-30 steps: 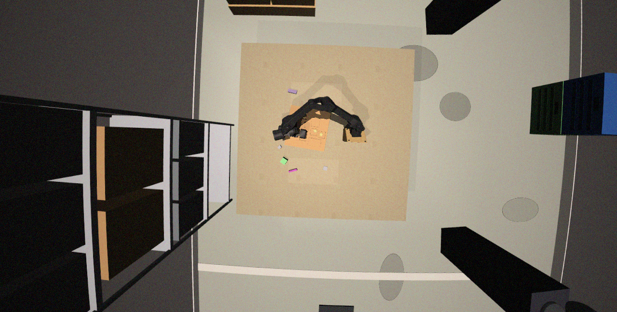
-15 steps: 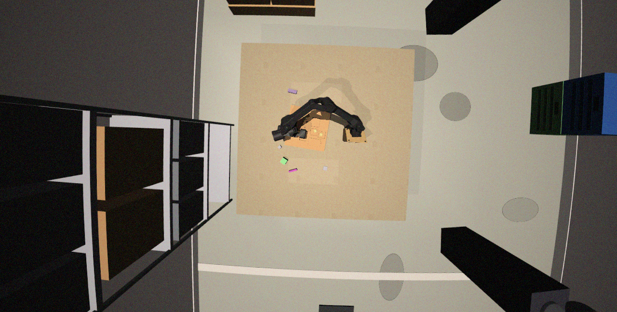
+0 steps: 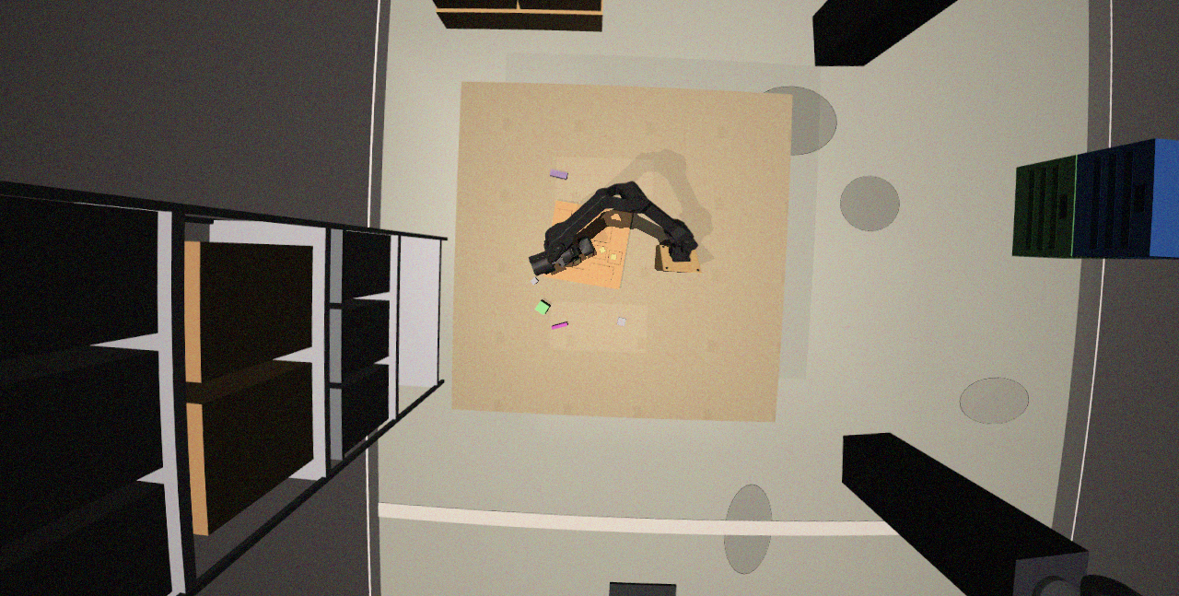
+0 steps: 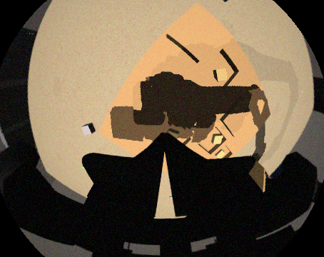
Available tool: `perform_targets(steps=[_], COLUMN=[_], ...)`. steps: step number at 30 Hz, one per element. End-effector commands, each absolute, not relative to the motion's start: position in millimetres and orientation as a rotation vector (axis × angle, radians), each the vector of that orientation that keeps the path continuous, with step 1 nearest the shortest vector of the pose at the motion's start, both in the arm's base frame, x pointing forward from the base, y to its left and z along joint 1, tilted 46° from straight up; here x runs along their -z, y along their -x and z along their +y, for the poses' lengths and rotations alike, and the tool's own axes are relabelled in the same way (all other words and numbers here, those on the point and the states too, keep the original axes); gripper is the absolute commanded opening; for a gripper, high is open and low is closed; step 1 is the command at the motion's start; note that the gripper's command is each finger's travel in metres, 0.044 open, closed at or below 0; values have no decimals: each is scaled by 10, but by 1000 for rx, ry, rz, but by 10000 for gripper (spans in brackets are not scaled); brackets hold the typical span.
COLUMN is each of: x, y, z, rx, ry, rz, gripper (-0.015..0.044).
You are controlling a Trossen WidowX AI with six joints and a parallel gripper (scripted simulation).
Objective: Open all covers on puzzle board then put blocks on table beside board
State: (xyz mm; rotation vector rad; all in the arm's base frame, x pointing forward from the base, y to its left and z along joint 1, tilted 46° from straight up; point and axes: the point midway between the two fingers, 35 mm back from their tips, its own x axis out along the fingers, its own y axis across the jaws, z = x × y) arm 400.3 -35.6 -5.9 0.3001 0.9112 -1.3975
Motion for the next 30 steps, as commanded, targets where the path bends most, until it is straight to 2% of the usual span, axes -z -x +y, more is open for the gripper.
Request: perform_targets(steps=[1, 18, 30], x=[52, 72, 72], y=[-3809, -2920, -2357], z=[-255, -47, -69], rx=[1200, 176, 708], ry=[-34, 1024, 544], rz=[1142, 1759, 1539], gripper=[0, 0, 0])
